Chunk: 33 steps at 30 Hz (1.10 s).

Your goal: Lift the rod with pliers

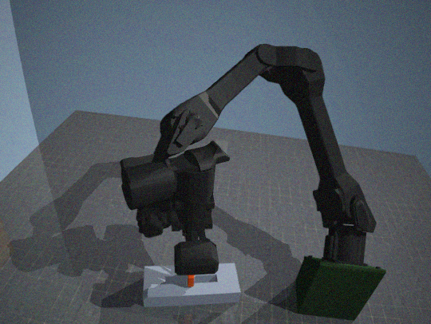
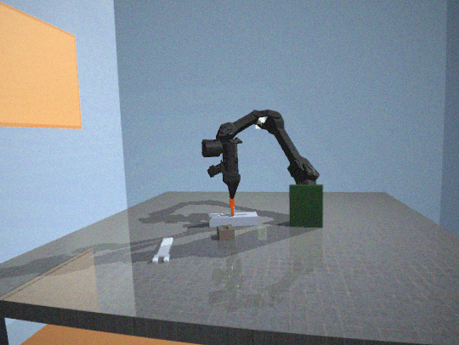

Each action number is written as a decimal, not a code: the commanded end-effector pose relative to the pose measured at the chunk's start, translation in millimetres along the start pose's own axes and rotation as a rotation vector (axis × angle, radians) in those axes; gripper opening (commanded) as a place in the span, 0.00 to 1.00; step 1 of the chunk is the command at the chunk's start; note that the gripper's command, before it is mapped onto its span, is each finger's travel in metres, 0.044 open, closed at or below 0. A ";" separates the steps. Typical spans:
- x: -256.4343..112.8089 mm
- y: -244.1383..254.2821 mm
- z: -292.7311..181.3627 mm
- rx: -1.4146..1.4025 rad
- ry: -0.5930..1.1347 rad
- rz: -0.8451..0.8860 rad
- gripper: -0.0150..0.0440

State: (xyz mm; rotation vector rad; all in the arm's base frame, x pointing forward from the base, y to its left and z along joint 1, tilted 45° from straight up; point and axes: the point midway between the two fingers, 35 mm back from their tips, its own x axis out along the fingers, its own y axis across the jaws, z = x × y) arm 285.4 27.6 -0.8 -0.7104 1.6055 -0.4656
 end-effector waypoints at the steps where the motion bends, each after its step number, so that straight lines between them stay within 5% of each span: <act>1: -0.5 -1.6 0.3 -0.004 -0.004 -0.005 0.69; 33: -0.6 -4.2 0.3 -0.004 -0.004 -0.005 0.64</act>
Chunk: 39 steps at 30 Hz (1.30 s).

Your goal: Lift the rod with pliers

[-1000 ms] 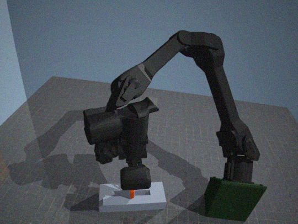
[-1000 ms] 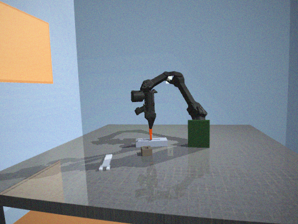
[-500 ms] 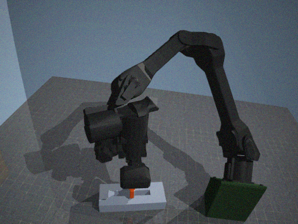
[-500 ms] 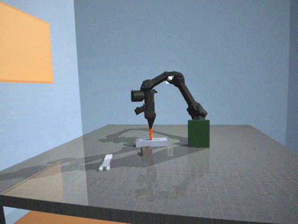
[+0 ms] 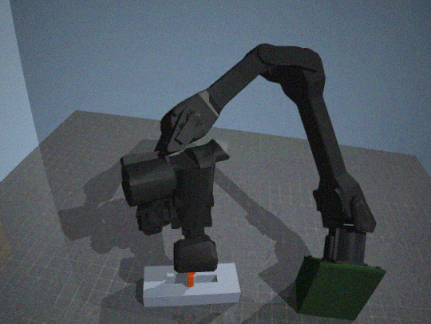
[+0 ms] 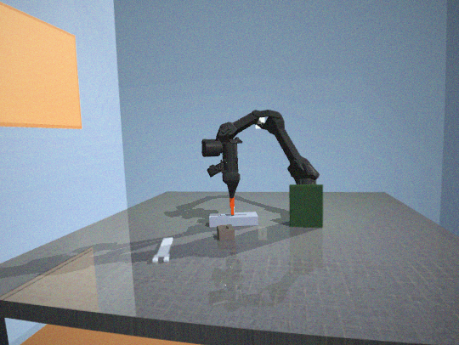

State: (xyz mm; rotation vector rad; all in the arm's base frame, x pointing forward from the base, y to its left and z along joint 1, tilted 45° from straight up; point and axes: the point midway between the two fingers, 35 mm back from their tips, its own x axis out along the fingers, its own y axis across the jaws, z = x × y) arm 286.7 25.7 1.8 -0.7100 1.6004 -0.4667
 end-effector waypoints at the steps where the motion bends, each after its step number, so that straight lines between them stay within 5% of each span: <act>1: 0.1 -0.8 -0.4 -0.006 0.000 -0.004 0.64; 4: 0.1 -0.8 -0.4 -0.006 0.000 -0.004 0.64; 9: 0.1 -0.8 -0.4 -0.006 0.000 -0.004 0.43; 39: -23.6 -5.5 0.2 -0.007 -0.001 0.018 0.43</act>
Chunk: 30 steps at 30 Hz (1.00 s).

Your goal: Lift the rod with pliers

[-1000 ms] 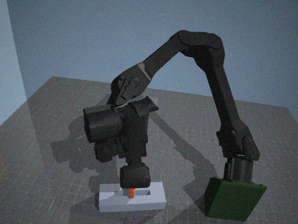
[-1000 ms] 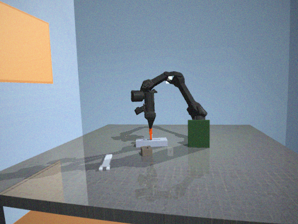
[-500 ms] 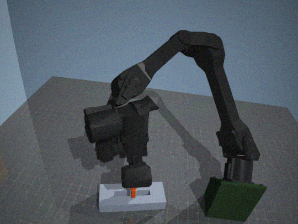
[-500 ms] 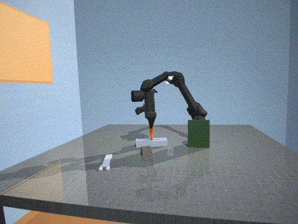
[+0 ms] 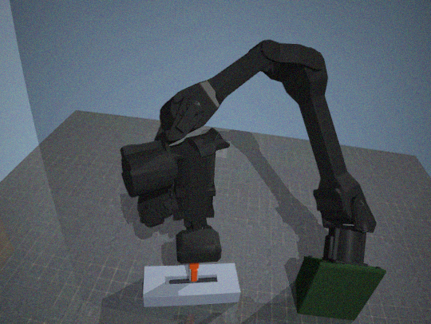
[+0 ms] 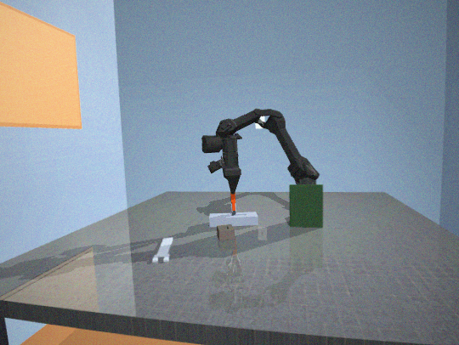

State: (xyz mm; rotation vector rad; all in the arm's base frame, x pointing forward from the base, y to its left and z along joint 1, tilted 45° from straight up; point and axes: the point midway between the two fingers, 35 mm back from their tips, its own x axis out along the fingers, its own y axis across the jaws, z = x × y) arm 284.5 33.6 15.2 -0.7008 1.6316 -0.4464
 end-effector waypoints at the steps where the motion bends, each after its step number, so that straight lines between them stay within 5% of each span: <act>1: -9.7 -2.8 3.4 0.009 -0.022 -0.003 0.43; 30: -38.1 -4.8 7.4 0.002 -0.089 0.012 0.43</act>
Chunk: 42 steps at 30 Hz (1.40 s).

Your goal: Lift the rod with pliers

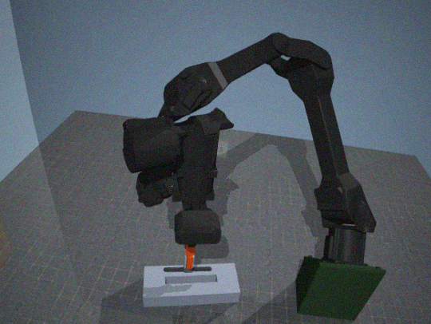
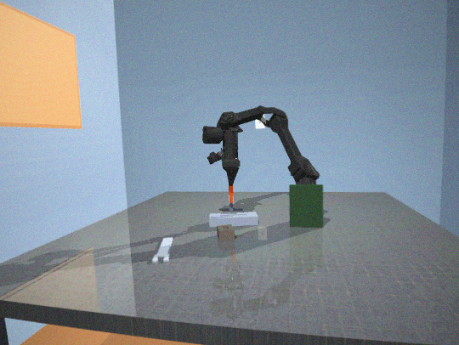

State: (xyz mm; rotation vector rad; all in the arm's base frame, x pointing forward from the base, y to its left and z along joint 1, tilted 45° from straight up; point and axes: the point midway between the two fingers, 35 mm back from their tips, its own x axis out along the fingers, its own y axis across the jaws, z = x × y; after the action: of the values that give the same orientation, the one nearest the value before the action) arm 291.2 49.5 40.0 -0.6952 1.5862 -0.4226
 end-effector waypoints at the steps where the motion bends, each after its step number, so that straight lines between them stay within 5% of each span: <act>1: -9.7 0.9 4.9 -0.004 -0.046 0.003 0.43; 42: -62.9 6.9 25.1 -0.024 -0.324 0.005 0.43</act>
State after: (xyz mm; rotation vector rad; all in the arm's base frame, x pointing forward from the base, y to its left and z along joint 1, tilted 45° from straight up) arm 314.6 92.3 74.0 -0.7334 1.3209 -0.2898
